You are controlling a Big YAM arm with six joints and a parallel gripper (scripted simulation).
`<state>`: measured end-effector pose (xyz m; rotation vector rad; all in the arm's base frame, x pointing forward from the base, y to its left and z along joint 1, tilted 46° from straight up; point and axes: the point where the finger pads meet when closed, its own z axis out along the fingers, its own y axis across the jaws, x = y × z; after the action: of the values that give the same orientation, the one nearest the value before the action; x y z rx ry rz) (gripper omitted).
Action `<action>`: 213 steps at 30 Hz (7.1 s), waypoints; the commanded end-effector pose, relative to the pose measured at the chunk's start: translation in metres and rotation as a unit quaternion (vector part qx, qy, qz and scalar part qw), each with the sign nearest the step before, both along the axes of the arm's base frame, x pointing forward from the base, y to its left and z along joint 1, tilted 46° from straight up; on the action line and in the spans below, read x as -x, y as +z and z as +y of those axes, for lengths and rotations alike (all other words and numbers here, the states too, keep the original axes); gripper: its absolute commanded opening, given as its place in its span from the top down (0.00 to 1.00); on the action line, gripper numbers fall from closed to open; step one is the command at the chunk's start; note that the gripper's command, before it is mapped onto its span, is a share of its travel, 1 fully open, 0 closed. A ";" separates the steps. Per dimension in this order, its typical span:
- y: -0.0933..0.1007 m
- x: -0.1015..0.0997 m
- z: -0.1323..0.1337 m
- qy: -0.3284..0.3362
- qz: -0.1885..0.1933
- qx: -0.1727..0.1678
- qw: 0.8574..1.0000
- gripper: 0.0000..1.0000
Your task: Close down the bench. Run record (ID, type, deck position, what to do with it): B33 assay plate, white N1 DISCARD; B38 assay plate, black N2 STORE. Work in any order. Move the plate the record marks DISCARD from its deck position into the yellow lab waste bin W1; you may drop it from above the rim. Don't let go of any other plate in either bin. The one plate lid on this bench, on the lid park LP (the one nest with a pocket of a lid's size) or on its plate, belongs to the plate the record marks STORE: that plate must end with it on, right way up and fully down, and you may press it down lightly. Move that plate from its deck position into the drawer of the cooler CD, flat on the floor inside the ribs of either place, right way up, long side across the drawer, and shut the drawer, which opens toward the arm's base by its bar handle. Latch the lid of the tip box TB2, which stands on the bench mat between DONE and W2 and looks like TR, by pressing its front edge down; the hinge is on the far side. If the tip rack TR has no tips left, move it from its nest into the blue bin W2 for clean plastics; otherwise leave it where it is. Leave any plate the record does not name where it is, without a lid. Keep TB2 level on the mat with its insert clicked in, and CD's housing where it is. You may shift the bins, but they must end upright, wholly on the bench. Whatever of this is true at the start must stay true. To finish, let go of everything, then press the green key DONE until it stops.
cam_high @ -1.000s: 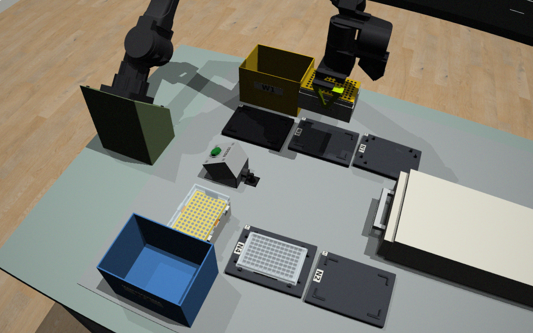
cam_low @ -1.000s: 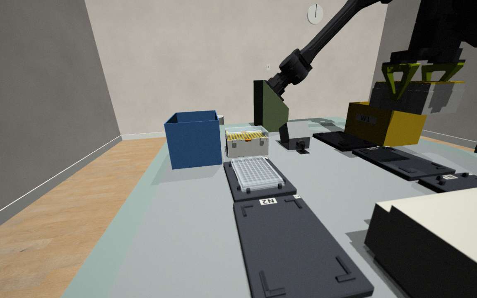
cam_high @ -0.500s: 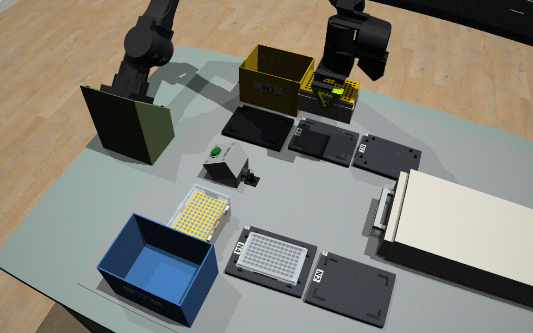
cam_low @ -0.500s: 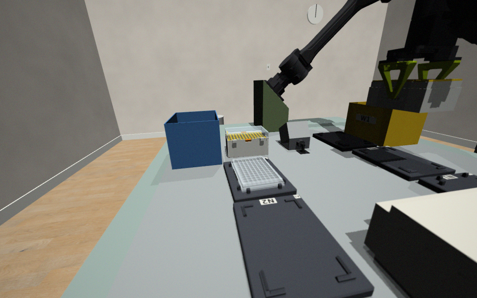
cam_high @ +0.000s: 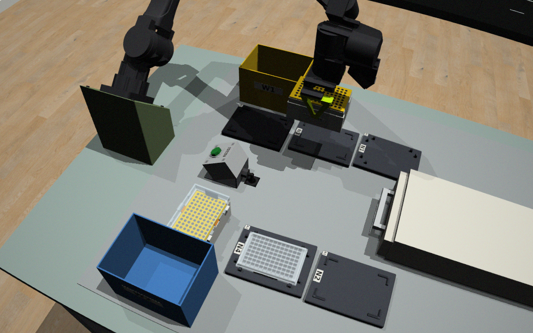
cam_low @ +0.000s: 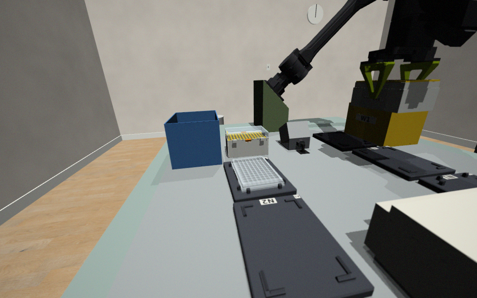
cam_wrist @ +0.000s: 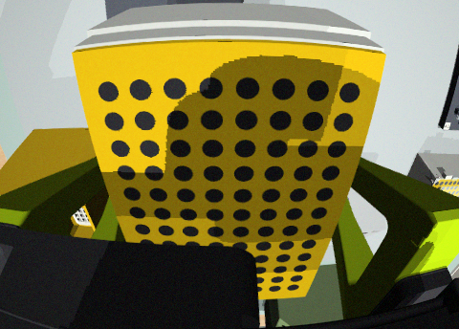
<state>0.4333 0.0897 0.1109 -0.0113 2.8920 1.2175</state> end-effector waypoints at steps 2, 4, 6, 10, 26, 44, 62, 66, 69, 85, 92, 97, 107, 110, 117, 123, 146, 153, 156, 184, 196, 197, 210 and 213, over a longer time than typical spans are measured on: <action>-0.010 0.000 -0.021 -0.009 -0.007 0.002 1.000 1.00; -0.014 0.002 -0.024 -0.009 -0.008 0.002 1.000 1.00; -0.015 0.004 -0.028 -0.009 -0.010 0.002 1.000 1.00; -0.023 0.007 -0.035 -0.009 -0.010 0.002 1.000 1.00; -0.046 0.020 -0.059 -0.008 -0.014 0.003 1.000 1.00; -0.076 0.036 -0.087 -0.008 -0.012 0.003 1.000 1.00; -0.105 0.051 -0.115 -0.008 -0.010 0.004 1.000 1.00; -0.109 0.053 -0.118 -0.008 -0.011 0.004 1.000 1.00; -0.116 0.057 -0.123 -0.008 -0.006 0.002 1.000 1.00; -0.142 0.069 -0.148 -0.008 -0.009 0.003 1.000 1.00; -0.153 0.073 -0.161 -0.008 -0.010 0.004 1.000 1.00; -0.157 0.068 -0.173 -0.008 -0.020 0.010 1.000 1.00; -0.173 0.069 -0.194 -0.008 -0.027 0.015 1.000 1.00; -0.178 0.072 -0.200 -0.008 -0.026 0.015 1.000 1.00; -0.184 0.075 -0.210 -0.008 -0.031 0.018 0.999 1.00; -0.199 0.083 -0.220 -0.007 -0.026 0.016 1.000 1.00; -0.238 0.103 -0.259 -0.007 -0.024 0.018 1.000 1.00; -0.247 0.108 -0.268 -0.007 -0.024 0.018 1.000 1.00; -0.253 0.112 -0.273 -0.007 -0.023 0.018 1.000 1.00; -0.283 0.129 -0.324 -0.007 -0.031 0.030 0.999 1.00; -0.317 0.149 -0.337 -0.006 -0.017 0.016 1.000 1.00; -0.319 0.150 -0.339 -0.006 -0.017 0.016 1.000 1.00; -0.319 0.142 -0.350 -0.001 -0.028 0.032 0.999 1.00; -0.319 0.142 -0.350 -0.001 -0.028 0.032 0.999 1.00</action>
<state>0.2654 -0.2221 -0.2145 -0.0084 2.8914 1.2408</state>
